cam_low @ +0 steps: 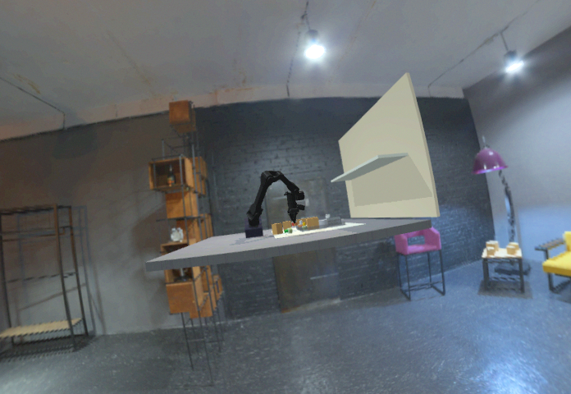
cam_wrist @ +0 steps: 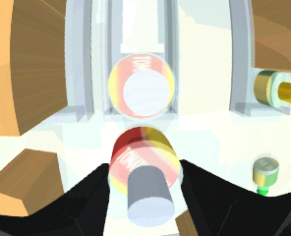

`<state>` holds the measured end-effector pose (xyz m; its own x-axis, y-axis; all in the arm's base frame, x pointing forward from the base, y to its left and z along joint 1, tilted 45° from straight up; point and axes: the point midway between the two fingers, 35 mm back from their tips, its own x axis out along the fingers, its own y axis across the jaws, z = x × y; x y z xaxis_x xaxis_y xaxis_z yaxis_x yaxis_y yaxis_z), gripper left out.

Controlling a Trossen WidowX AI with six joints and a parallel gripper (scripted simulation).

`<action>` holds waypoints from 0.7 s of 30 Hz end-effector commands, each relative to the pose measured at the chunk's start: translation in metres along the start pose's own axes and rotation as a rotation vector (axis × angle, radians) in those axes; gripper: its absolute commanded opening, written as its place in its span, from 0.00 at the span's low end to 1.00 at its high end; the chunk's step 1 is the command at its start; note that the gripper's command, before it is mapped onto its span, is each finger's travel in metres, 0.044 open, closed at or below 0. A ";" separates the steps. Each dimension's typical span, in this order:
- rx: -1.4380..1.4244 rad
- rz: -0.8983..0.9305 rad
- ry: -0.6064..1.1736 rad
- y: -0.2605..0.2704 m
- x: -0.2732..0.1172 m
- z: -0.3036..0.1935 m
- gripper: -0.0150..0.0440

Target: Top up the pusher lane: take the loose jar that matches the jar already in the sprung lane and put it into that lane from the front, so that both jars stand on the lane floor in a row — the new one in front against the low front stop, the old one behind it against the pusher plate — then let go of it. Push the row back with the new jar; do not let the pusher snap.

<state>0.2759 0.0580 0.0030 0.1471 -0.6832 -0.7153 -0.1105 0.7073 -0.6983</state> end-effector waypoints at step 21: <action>-0.006 -0.003 -0.002 0.000 0.001 0.009 0.25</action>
<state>0.2815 0.0585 0.0020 0.1456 -0.6841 -0.7147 -0.1124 0.7063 -0.6989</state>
